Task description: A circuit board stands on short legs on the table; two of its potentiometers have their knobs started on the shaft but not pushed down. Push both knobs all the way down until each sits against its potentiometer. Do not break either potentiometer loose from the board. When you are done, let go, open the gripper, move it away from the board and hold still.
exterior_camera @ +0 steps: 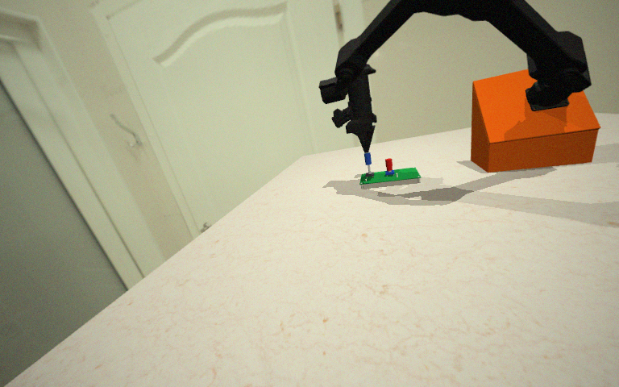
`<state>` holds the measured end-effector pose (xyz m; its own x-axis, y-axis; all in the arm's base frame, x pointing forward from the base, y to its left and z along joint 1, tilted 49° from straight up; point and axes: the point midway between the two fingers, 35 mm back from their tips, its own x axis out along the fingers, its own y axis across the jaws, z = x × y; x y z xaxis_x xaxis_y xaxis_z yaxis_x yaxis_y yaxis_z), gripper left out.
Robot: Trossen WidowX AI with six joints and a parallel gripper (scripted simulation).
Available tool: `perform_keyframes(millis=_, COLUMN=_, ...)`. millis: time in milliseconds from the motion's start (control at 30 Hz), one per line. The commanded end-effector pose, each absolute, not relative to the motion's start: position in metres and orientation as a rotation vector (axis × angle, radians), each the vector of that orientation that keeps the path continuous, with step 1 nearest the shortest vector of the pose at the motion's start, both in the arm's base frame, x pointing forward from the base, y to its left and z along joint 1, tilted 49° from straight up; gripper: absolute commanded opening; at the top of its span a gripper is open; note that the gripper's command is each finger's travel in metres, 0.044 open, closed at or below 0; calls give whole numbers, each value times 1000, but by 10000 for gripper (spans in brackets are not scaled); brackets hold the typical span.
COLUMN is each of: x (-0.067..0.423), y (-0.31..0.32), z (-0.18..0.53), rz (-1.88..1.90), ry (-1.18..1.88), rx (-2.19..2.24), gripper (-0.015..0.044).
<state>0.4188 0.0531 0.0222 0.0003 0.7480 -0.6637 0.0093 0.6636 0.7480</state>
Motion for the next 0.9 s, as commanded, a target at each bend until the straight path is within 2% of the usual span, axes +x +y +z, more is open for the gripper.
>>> perform_keyframes(millis=0, x=418, y=54, z=20, rz=652, ry=1477, rx=676, gripper=0)
perform_keyframes(millis=867, x=418, y=57, z=19, rz=652, ry=1476, rx=676, gripper=0)
